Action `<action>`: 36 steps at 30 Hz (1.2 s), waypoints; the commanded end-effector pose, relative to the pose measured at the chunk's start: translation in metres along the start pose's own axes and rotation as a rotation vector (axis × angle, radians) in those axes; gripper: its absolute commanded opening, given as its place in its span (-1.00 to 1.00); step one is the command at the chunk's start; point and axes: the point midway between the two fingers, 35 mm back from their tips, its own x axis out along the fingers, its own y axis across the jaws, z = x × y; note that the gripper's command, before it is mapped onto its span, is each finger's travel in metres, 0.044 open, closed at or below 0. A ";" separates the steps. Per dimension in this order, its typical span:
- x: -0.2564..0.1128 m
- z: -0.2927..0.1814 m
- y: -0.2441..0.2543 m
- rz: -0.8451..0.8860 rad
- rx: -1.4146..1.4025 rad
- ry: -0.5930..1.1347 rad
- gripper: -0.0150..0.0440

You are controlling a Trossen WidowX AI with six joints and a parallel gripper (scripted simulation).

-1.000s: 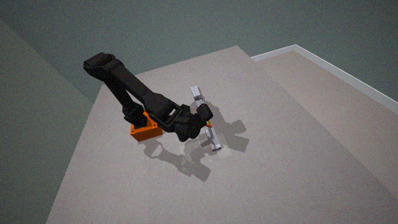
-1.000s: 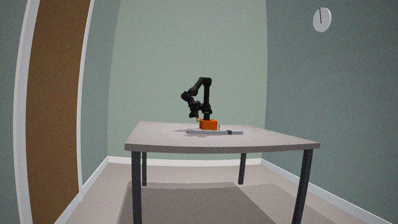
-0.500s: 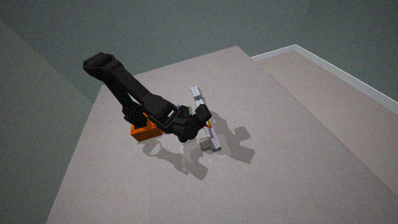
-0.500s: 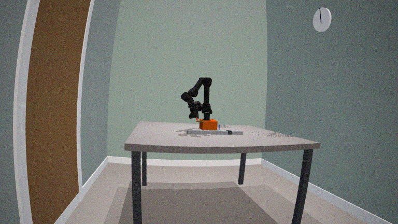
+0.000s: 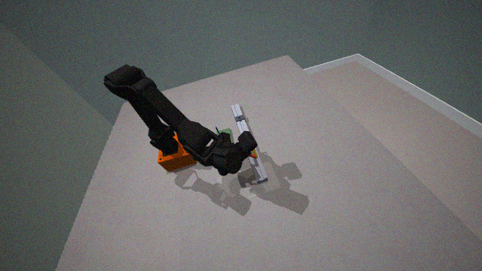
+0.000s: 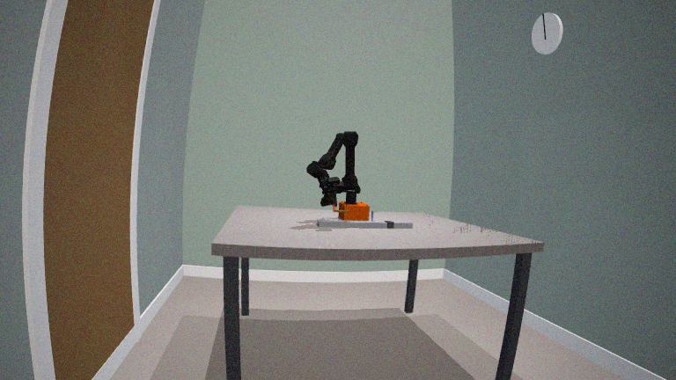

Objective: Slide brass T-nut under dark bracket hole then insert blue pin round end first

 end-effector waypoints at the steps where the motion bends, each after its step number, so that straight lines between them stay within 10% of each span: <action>1: 0.005 0.000 0.006 0.000 -0.003 -0.007 -1.00; 36: 0.027 -0.005 0.027 0.000 -0.003 -0.012 -1.00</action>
